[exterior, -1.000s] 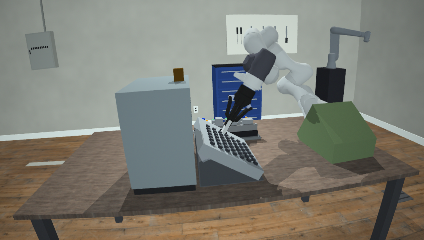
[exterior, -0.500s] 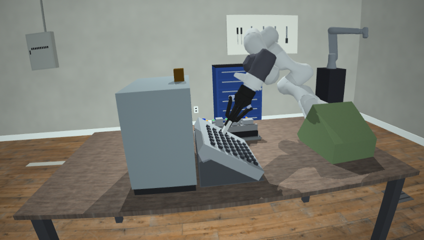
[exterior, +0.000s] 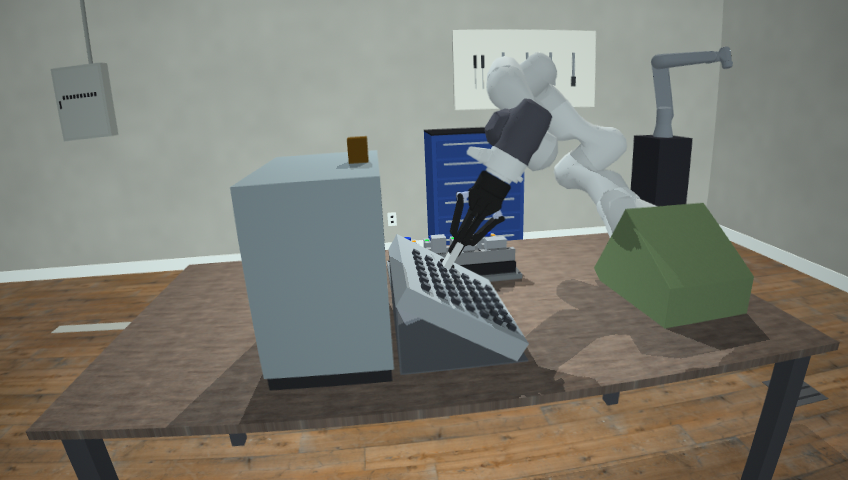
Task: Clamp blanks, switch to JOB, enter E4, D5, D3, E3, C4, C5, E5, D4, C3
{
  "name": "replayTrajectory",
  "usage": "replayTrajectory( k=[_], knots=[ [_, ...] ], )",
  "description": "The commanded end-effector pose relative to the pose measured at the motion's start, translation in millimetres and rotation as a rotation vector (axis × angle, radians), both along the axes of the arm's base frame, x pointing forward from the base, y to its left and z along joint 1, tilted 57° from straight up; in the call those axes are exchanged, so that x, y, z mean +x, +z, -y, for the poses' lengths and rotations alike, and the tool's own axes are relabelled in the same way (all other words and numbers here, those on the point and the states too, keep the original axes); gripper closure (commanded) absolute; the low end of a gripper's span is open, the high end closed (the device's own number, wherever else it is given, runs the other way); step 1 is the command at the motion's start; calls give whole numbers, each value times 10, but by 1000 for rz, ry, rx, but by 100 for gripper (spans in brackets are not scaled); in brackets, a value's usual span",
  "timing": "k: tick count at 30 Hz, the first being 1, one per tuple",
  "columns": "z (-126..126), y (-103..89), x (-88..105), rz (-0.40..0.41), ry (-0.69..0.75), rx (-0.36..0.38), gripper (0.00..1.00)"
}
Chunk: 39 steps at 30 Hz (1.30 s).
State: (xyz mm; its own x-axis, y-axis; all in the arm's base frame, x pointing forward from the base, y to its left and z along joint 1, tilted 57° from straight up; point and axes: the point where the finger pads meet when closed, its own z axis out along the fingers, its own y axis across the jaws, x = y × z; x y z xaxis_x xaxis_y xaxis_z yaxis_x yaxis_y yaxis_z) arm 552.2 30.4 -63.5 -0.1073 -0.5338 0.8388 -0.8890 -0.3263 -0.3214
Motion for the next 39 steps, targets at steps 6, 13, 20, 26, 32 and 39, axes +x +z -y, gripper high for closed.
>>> replayTrajectory(
  k=[6, 13, 20, 26, 32, 39],
  knots=[
    [49, -29, 38, 4, 0, 3, 100],
    [69, -41, 50, 4, 0, 3, 100],
    [88, -52, 61, 4, 0, 3, 100],
    [93, -54, 64, 4, 0, 3, 100],
    [93, -54, 64, 4, 0, 3, 100],
    [93, -54, 64, 4, 0, 3, 100]
  ],
)
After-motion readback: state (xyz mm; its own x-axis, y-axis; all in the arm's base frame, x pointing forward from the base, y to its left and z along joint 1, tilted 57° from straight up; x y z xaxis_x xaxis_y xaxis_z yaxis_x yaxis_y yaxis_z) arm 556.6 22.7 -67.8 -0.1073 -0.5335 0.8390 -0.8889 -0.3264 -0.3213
